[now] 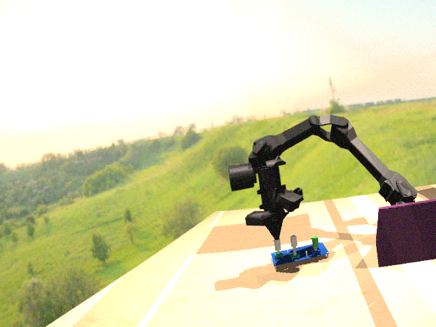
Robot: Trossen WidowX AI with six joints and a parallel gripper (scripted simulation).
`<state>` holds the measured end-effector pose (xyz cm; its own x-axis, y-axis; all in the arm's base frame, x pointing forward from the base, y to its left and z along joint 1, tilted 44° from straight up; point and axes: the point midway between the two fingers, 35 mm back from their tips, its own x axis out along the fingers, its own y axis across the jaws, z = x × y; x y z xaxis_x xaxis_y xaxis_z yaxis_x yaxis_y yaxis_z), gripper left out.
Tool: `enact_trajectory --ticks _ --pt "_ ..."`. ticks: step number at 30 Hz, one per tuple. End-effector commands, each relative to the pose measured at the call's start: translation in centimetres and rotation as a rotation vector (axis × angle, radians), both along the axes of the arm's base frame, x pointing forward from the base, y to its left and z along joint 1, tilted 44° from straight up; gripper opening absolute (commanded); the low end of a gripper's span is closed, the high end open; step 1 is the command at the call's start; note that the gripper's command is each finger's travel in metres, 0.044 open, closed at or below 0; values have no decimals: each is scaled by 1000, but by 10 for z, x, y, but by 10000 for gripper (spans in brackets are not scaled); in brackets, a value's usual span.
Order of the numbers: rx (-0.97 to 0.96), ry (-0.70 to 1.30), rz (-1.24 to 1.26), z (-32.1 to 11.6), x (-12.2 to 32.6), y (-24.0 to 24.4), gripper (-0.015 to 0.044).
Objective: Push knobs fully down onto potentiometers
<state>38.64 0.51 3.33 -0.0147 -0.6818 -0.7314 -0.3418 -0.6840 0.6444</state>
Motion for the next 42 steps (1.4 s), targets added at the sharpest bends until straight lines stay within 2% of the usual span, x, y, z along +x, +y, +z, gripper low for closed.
enact_trajectory --ticks 1,42 --pt "-3 -3 -5 -2 1 -5 0" --pt "-3 -3 -5 -6 1 -9 0"
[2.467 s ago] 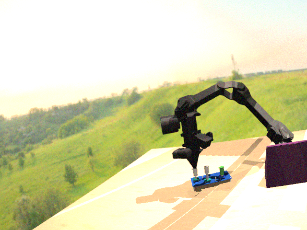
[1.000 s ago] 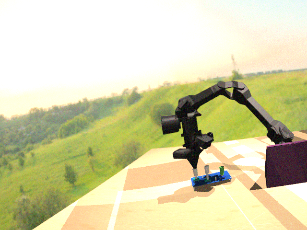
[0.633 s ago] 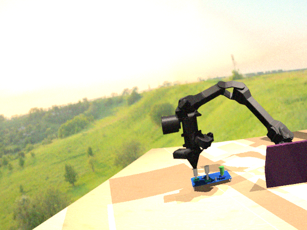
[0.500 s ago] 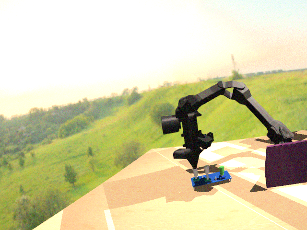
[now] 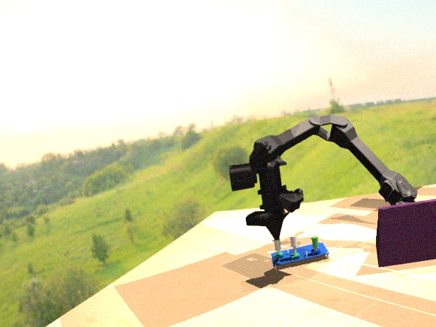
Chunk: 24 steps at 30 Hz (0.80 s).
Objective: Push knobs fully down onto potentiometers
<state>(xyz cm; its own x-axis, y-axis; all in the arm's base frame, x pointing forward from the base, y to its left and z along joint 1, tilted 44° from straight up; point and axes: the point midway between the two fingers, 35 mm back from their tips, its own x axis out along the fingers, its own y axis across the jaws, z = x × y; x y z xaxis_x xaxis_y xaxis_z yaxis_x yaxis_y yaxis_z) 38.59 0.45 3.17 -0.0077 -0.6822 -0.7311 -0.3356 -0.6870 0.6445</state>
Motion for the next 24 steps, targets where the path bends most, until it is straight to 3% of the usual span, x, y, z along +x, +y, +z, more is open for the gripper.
enact_trajectory --ticks 1,24 --pt "-3 -2 -15 -5 1 -9 0" --pt "-3 -2 -15 -7 1 -11 0"
